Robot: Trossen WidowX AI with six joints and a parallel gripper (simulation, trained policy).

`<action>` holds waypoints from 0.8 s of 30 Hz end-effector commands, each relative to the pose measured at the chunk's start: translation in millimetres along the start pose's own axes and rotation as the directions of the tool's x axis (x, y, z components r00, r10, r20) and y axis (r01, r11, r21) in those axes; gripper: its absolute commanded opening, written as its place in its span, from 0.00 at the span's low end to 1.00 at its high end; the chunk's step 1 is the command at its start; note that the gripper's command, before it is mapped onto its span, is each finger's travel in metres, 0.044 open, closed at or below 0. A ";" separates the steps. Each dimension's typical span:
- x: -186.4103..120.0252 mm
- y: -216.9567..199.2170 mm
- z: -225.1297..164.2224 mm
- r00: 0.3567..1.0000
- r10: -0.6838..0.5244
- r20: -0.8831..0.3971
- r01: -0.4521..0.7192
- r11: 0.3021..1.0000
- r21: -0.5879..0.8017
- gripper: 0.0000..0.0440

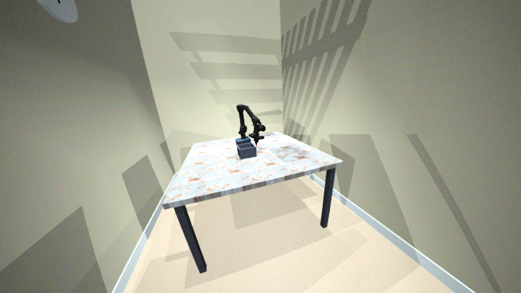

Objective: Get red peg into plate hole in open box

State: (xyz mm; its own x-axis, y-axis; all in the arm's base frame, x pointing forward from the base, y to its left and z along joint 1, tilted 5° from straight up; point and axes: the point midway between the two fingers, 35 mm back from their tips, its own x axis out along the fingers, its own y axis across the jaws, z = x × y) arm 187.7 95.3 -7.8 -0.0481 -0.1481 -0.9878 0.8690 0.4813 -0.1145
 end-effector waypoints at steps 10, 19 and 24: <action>-36.3 5.6 25.3 0.994 0.068 0.088 -0.060 0.994 -0.095 0.00; -66.8 15.8 49.6 0.984 0.114 0.140 -0.093 0.984 -0.149 0.00; -82.5 22.8 65.0 0.978 0.135 0.161 -0.108 0.980 -0.164 0.00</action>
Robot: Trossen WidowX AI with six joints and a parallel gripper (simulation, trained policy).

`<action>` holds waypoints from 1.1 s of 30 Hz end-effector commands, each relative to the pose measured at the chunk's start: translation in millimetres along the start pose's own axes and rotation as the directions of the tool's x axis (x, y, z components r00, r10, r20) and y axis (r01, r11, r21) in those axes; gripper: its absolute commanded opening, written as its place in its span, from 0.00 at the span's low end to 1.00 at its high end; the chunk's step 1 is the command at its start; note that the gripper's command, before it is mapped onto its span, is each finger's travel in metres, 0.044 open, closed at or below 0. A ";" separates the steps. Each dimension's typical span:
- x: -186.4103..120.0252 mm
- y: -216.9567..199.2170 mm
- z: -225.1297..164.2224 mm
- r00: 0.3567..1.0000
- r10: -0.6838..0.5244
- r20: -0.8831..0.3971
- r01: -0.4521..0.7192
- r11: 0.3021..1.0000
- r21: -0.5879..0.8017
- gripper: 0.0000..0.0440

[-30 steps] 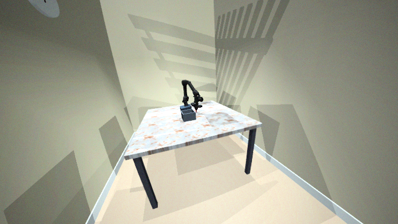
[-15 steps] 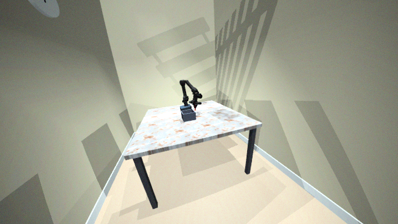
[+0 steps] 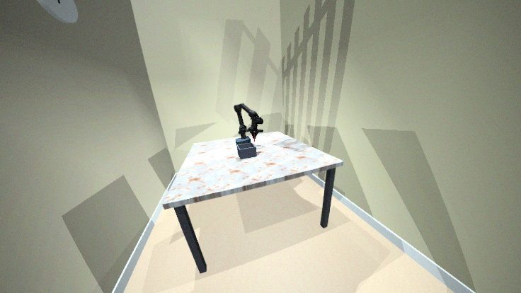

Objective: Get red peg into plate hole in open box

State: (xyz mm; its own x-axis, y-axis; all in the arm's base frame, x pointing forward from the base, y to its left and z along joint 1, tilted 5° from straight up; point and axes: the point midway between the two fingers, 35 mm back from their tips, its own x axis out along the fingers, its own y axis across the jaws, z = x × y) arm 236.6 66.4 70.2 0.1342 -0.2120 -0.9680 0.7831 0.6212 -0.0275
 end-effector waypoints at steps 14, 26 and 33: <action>-13.8 8.3 67.4 0.999 0.025 0.043 -0.026 0.999 0.026 0.00; 0.0 4.4 114.3 0.999 0.032 0.043 -0.037 0.995 0.098 0.00; 13.0 1.7 137.4 0.999 0.035 0.033 -0.040 0.990 0.135 0.00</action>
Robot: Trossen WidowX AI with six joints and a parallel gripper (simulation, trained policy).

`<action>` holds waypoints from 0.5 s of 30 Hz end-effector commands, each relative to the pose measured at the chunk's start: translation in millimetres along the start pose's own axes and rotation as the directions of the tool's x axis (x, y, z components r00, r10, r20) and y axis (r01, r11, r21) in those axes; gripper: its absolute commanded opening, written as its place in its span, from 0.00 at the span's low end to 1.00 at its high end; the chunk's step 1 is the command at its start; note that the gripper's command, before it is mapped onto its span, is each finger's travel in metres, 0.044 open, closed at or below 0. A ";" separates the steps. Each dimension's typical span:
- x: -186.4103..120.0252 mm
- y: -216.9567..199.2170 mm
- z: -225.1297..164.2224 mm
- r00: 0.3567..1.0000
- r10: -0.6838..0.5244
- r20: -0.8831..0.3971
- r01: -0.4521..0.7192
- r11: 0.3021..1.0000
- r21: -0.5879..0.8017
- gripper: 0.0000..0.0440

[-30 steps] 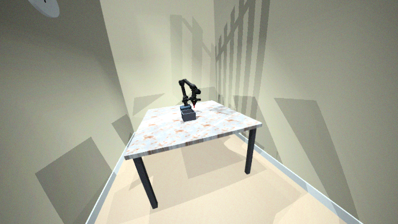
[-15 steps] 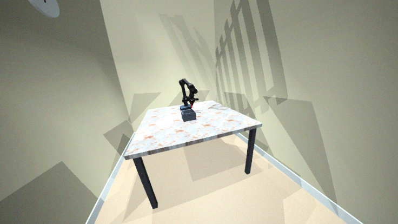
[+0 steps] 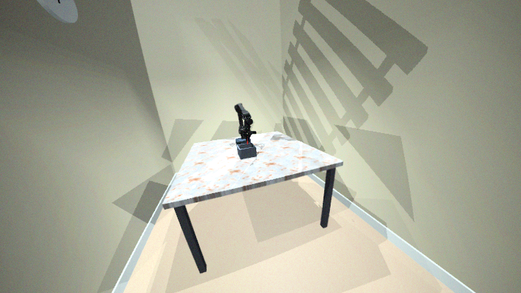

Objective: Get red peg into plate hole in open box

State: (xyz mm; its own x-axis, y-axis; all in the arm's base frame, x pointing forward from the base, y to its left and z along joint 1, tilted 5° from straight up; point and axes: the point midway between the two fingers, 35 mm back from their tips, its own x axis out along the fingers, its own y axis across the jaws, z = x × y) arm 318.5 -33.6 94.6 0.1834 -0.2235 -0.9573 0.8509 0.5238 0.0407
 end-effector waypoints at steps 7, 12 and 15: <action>23.1 1.0 17.9 0.999 -0.001 -0.033 0.002 1.000 0.024 0.00; 40.4 -0.2 19.2 0.998 -0.015 -0.056 0.017 1.000 0.021 0.01; 50.8 -1.8 18.9 0.997 -0.028 -0.069 0.028 1.000 0.009 0.12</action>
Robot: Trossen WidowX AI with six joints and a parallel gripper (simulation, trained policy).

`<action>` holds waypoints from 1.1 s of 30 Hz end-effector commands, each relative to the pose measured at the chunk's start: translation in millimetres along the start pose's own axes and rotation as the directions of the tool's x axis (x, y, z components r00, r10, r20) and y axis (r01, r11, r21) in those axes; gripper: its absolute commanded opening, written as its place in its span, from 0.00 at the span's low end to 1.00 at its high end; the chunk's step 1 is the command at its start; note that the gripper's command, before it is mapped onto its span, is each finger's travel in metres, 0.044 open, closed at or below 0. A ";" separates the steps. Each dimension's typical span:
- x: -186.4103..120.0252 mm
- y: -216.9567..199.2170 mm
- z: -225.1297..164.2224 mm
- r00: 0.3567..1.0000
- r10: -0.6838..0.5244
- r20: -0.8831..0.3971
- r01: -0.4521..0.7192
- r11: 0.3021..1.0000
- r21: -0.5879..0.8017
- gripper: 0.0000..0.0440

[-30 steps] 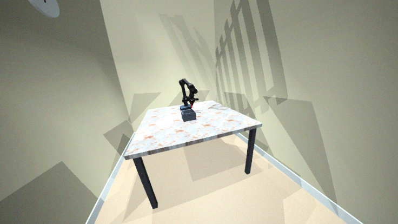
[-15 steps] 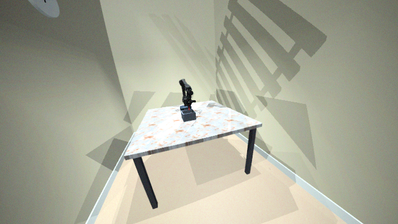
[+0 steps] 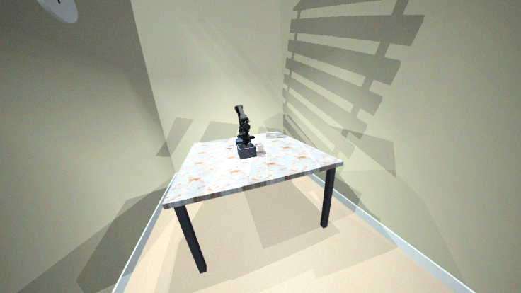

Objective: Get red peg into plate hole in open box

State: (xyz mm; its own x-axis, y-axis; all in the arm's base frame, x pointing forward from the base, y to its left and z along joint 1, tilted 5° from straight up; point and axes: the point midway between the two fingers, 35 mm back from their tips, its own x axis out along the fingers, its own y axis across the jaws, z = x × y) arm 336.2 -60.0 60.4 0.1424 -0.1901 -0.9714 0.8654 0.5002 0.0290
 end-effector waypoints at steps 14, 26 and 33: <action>22.9 11.3 22.1 1.000 -0.021 -0.017 0.020 0.997 -0.078 0.72; 21.5 22.3 60.4 0.999 0.003 0.049 0.001 0.997 -0.083 1.00; 17.9 22.3 83.8 0.995 0.016 0.101 -0.010 0.998 -0.060 1.00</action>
State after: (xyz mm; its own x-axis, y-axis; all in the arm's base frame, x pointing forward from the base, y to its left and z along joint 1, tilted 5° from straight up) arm 367.9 -89.3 49.7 0.1021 -0.1863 -0.9772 0.7819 0.6223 -0.0370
